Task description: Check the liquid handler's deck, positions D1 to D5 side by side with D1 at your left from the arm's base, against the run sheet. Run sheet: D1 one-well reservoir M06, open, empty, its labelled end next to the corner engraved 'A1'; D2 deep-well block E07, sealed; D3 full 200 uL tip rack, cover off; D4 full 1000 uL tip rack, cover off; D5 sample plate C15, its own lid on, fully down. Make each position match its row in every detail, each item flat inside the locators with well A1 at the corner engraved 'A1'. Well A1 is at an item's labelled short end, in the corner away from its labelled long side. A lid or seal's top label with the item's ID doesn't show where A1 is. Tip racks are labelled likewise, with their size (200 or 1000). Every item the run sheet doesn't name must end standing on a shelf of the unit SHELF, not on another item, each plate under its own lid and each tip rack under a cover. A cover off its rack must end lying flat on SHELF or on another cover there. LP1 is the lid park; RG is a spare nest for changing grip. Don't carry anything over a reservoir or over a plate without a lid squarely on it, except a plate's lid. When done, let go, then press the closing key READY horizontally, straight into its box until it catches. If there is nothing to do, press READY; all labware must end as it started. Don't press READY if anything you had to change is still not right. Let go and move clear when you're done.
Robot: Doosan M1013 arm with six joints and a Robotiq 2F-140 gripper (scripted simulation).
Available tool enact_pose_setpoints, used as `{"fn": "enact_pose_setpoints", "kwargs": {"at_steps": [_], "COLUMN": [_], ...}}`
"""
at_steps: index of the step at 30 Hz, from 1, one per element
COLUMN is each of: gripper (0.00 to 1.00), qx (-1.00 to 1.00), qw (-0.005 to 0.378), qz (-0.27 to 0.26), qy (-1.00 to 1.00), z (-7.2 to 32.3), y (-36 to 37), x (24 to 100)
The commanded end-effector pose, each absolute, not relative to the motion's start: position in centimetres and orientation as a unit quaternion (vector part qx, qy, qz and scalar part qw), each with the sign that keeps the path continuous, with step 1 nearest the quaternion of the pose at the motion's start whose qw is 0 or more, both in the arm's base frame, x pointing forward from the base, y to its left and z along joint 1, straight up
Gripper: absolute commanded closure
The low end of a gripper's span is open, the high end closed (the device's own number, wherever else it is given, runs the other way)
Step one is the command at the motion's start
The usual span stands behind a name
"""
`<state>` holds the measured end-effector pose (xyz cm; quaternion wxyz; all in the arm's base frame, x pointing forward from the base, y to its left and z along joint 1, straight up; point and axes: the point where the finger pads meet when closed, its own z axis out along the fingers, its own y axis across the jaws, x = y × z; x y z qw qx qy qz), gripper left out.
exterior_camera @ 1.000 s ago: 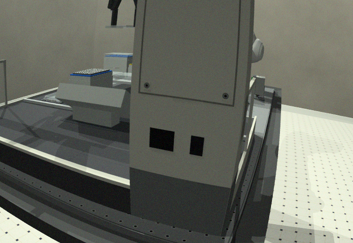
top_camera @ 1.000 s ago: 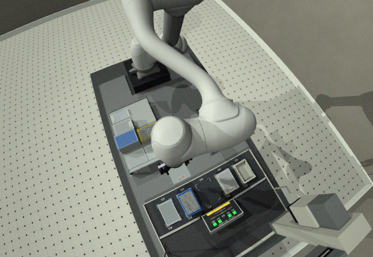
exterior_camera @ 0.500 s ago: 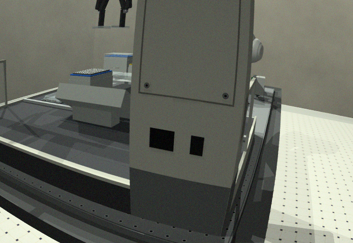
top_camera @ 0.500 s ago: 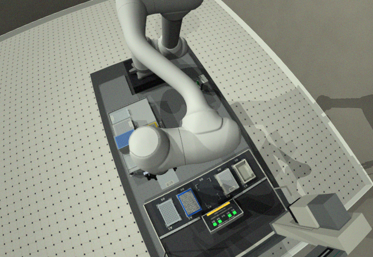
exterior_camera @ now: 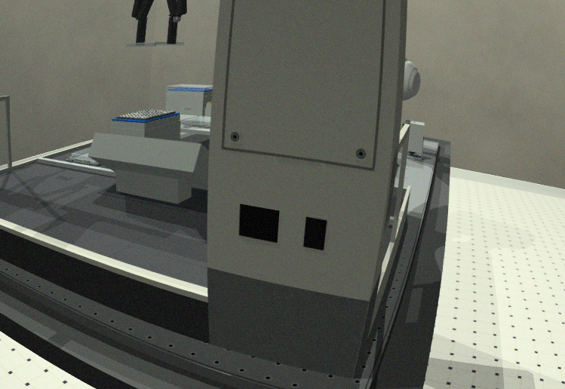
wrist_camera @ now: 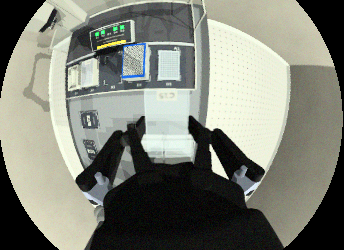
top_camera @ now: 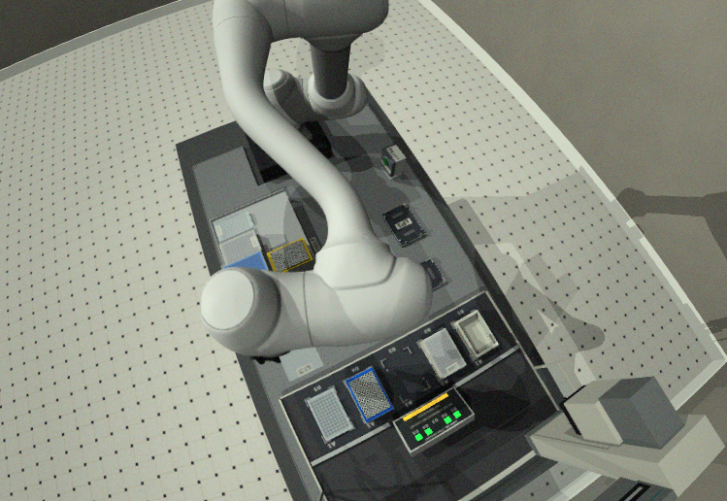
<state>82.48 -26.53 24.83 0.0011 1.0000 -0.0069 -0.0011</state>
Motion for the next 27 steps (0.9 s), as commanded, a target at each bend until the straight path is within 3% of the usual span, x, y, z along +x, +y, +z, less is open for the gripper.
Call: {"fn": "enact_pose_setpoints", "kwargs": {"at_steps": [1, 27], "gripper": [0.9, 0.9], "qx": [1.0, 1.0], "qw": [0.001, 0.001], "qz": [0.0, 0.0], "qy": [-0.007, -0.007], "z": [25.0, 25.0], "y": [-27.6, -28.0], "x": [82.5, 93.0]}}
